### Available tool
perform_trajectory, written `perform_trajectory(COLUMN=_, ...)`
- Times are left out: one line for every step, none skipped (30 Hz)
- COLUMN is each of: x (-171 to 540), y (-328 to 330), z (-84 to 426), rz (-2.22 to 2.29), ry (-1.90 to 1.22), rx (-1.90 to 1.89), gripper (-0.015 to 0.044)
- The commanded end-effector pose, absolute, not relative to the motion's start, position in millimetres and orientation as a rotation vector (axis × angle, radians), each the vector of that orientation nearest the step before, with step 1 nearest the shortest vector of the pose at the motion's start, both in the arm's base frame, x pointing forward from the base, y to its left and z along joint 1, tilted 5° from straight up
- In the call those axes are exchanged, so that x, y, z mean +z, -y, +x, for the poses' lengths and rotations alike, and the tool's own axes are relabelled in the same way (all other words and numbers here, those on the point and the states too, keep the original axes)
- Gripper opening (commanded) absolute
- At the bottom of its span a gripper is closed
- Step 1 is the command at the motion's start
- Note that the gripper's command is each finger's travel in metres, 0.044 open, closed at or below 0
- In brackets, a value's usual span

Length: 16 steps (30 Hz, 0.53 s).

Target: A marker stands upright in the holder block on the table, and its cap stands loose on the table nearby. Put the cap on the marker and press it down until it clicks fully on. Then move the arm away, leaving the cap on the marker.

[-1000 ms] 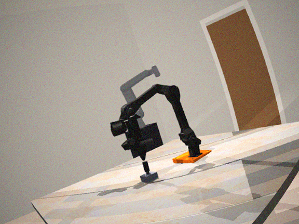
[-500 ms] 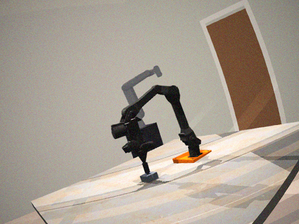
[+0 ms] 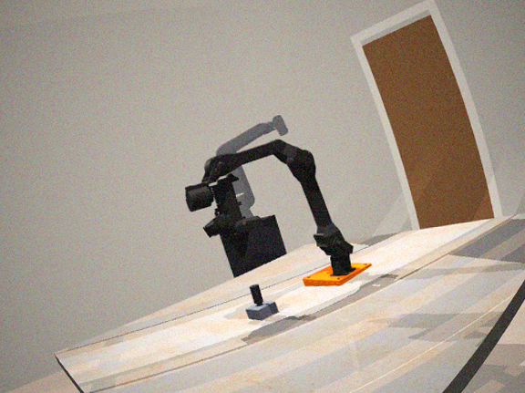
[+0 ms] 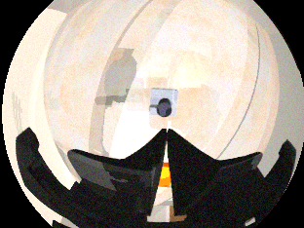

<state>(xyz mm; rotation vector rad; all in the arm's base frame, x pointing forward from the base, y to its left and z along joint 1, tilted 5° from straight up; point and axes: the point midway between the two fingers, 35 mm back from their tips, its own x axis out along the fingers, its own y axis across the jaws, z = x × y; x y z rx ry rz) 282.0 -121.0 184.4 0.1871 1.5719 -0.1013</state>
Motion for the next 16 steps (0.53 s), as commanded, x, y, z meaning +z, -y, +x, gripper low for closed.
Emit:
perform_trajectory(x=187.3, y=121.0, z=280.3, rz=0.186, ry=-1.583, rx=-0.095, gripper=0.0053)
perform_trajectory(x=187.3, y=121.0, z=280.3, rz=0.186, ry=-1.583, rx=-0.095, gripper=0.0079)
perform_trajectory(x=187.3, y=121.0, z=280.3, rz=0.186, ry=-1.583, rx=-0.095, gripper=0.0105)
perform_trajectory(x=187.3, y=121.0, z=280.3, rz=0.186, ry=-1.583, rx=-0.095, gripper=0.0131)
perform_trajectory(x=187.3, y=121.0, z=280.3, rz=0.186, ry=-1.583, rx=-0.095, gripper=0.0157)
perform_trajectory(x=187.3, y=121.0, z=280.3, rz=0.186, ry=-1.583, rx=-0.095, gripper=0.0184)
perform_trajectory(x=187.3, y=121.0, z=280.3, rz=0.186, ry=-1.583, rx=-0.095, gripper=0.021)
perform_trajectory(x=187.3, y=121.0, z=280.3, rz=0.186, ry=-1.583, rx=-0.095, gripper=0.0236)
perform_trajectory(x=187.3, y=121.0, z=280.3, rz=0.186, ry=-1.583, rx=-0.095, gripper=0.0263)
perform_trajectory(x=187.3, y=121.0, z=280.3, rz=0.186, ry=-1.583, rx=-0.095, gripper=0.0289)
perform_trajectory(x=187.3, y=121.0, z=280.3, rz=0.186, ry=-1.583, rx=-0.095, gripper=0.0315)
perform_trajectory(x=187.3, y=121.0, z=280.3, rz=0.186, ry=-1.583, rx=-0.095, gripper=0.0341)
perform_trajectory(x=187.3, y=121.0, z=280.3, rz=0.186, ry=-1.583, rx=-0.095, gripper=0.0368)
perform_trajectory(x=187.3, y=121.0, z=280.3, rz=0.186, ry=-1.583, rx=-0.095, gripper=0.0394)
perform_trajectory(x=187.3, y=121.0, z=280.3, rz=0.186, ry=-1.583, rx=-0.095, gripper=0.042)
perform_trajectory(x=187.3, y=121.0, z=280.3, rz=0.186, ry=-1.583, rx=-0.095, gripper=0.044)
